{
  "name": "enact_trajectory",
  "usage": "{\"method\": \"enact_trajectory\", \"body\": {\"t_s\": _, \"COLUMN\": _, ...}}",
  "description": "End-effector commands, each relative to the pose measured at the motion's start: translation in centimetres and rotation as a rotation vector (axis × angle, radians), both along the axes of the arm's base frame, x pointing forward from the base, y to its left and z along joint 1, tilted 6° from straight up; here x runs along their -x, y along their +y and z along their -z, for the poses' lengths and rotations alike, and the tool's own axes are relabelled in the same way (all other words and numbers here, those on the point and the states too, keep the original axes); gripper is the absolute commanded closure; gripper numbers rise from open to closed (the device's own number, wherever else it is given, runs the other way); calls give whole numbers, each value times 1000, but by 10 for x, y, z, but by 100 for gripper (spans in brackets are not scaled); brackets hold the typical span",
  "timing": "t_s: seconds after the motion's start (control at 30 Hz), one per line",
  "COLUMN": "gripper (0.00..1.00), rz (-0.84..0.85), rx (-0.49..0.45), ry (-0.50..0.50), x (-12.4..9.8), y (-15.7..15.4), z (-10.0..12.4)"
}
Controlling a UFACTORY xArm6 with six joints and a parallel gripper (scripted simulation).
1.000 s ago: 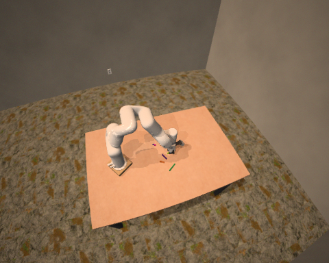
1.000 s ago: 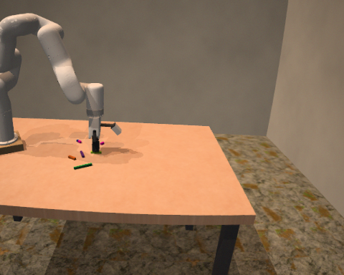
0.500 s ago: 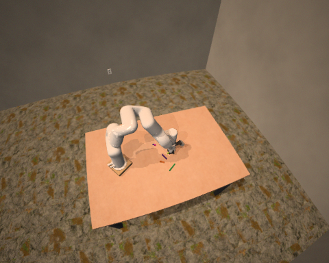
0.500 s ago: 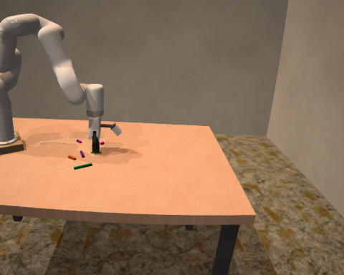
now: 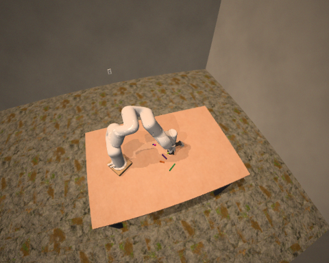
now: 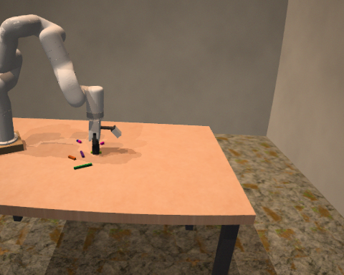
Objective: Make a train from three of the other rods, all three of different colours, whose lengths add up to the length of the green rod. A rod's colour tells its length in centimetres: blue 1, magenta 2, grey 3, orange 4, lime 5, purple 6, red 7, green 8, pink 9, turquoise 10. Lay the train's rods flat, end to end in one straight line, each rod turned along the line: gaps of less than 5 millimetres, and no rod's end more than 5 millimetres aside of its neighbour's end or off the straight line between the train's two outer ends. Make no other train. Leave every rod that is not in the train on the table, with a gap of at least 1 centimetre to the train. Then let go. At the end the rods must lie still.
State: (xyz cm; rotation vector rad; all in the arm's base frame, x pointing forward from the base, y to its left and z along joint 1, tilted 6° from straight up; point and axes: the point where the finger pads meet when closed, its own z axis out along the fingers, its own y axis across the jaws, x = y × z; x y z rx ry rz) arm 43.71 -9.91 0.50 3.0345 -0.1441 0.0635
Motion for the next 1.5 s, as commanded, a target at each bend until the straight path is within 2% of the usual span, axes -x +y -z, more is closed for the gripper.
{"method": "enact_trajectory", "body": {"t_s": 0.0, "gripper": 76, "rz": 0, "rx": 1, "ry": -4, "x": -2, "y": 0, "z": 0}}
{"method": "enact_trajectory", "body": {"t_s": 1.27, "gripper": 76, "rz": 0, "rx": 1, "ry": -4, "x": -2, "y": 0, "z": 0}}
{"method": "enact_trajectory", "body": {"t_s": 1.3, "gripper": 96, "rz": 0, "rx": 1, "ry": -4, "x": -2, "y": 0, "z": 0}}
{"method": "enact_trajectory", "body": {"t_s": 1.47, "gripper": 96, "rz": 0, "rx": 1, "ry": -4, "x": -2, "y": 0, "z": 0}}
